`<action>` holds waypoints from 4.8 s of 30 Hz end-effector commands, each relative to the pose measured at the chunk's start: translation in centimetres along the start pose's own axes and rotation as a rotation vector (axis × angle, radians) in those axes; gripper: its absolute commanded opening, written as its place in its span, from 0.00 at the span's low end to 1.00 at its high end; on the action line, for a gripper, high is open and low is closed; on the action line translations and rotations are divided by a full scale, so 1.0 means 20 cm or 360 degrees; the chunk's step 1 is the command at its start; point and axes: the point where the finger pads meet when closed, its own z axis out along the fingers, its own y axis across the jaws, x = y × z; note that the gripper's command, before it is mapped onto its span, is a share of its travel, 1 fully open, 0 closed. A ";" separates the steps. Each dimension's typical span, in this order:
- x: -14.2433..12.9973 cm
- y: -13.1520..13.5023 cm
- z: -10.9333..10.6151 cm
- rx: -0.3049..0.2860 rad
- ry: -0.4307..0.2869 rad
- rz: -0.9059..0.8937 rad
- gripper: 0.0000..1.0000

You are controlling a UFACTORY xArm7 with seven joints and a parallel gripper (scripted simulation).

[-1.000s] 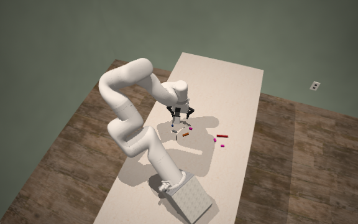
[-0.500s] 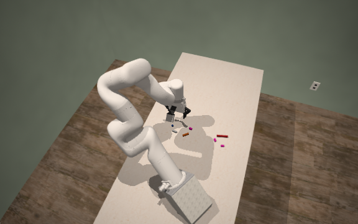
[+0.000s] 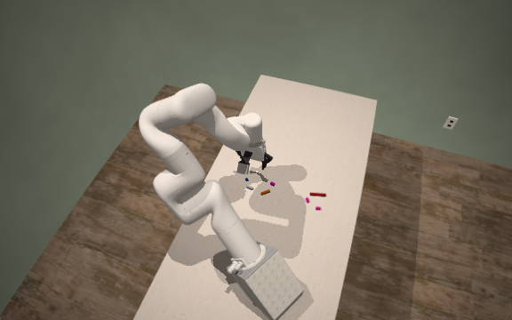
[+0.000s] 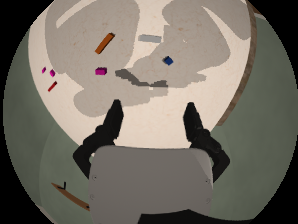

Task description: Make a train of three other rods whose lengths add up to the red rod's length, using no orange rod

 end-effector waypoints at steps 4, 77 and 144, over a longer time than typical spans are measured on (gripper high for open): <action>-0.01 0.00 -0.01 0.0000 -0.0006 0.0001 1.00; 0.10 -0.06 -0.01 -0.0005 -0.0002 0.0711 1.00; 0.40 -0.19 -0.01 -0.0004 -0.0003 0.2502 1.00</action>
